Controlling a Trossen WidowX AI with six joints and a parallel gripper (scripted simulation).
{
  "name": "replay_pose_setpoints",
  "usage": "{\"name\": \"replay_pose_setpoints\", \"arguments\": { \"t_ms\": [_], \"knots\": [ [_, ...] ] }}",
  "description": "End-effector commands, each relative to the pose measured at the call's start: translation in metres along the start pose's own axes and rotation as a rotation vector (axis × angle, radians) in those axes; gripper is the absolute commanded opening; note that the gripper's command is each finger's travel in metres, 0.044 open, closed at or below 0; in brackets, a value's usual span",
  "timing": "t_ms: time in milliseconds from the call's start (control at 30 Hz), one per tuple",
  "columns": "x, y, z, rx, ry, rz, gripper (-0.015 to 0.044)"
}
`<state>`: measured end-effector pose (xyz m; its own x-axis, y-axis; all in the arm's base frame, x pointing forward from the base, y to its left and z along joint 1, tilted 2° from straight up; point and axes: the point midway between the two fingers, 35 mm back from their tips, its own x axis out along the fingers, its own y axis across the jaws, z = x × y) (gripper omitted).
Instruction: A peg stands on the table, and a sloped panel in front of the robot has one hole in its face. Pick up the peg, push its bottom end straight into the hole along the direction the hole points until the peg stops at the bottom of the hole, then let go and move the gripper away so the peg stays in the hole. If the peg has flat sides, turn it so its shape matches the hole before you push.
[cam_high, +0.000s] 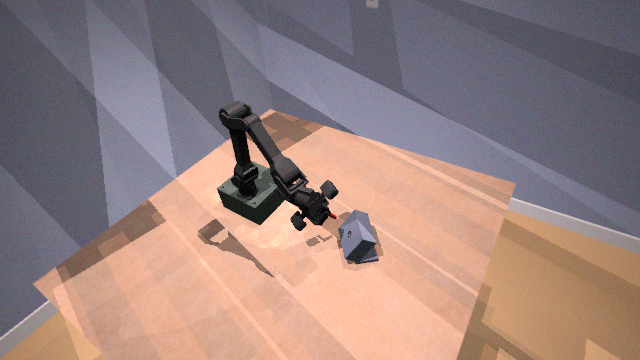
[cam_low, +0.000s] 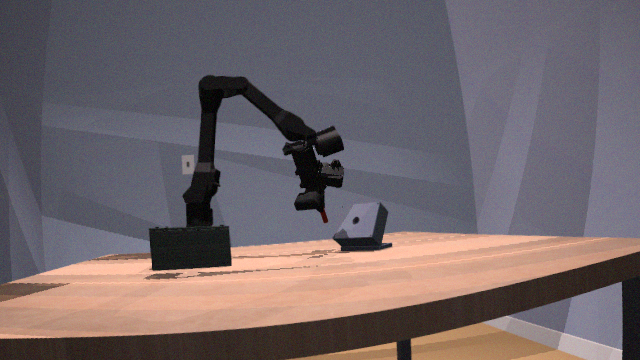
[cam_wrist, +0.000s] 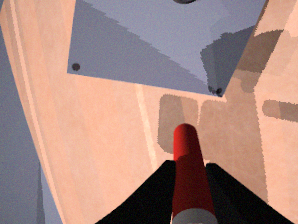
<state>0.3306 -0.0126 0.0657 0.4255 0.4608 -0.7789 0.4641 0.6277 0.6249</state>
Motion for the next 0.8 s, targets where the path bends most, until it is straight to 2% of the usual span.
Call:
{"name": "replay_pose_setpoints", "arguments": {
  "t_ms": [0, 767],
  "knots": [
    [-0.003, -0.002, 0.003, 0.024, -0.012, 0.027, 0.0],
    [-0.02, -0.015, 0.02, 0.101, -0.075, 0.13, 0.0]
  ]
}}
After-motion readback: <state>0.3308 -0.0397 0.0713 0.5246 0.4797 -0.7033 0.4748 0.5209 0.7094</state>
